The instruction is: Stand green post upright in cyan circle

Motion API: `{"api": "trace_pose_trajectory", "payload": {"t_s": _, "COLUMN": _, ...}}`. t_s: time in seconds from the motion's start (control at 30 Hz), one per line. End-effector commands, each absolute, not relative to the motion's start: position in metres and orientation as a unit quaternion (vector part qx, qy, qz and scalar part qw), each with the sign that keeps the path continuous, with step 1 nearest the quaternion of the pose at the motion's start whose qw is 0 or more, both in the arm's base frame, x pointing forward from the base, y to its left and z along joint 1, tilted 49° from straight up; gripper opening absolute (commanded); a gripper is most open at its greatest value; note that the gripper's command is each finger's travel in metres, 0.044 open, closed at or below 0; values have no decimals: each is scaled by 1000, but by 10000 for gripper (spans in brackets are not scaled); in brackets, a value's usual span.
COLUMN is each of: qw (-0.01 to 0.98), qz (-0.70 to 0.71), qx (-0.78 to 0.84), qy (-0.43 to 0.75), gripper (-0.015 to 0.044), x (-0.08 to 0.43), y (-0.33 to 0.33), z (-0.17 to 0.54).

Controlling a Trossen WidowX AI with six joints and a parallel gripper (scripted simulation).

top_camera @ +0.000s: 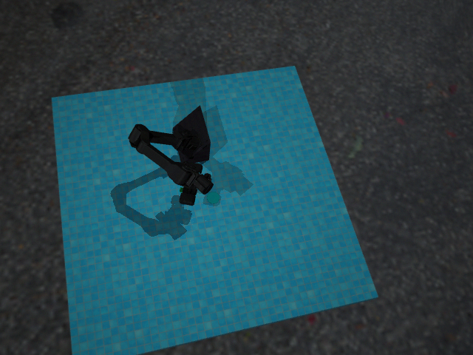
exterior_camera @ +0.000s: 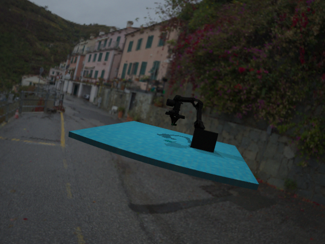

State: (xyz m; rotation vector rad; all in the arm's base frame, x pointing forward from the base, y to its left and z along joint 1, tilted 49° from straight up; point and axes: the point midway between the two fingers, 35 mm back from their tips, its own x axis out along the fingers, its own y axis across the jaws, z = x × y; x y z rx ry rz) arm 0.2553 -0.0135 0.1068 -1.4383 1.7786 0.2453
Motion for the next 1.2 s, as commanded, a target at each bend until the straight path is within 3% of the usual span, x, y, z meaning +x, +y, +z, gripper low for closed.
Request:
{"api": "trace_pose_trajectory", "payload": {"t_s": 0.0, "qw": 409, "qz": 99, "qx": -569, "qy": 707, "gripper": 23, "x": 257, "y": -5, "z": 99}}
{"api": "trace_pose_trajectory", "payload": {"t_s": 1.17, "qw": 396, "qz": 100, "qx": -570, "qy": 713, "gripper": 23, "x": 251, "y": 61, "z": 29}}
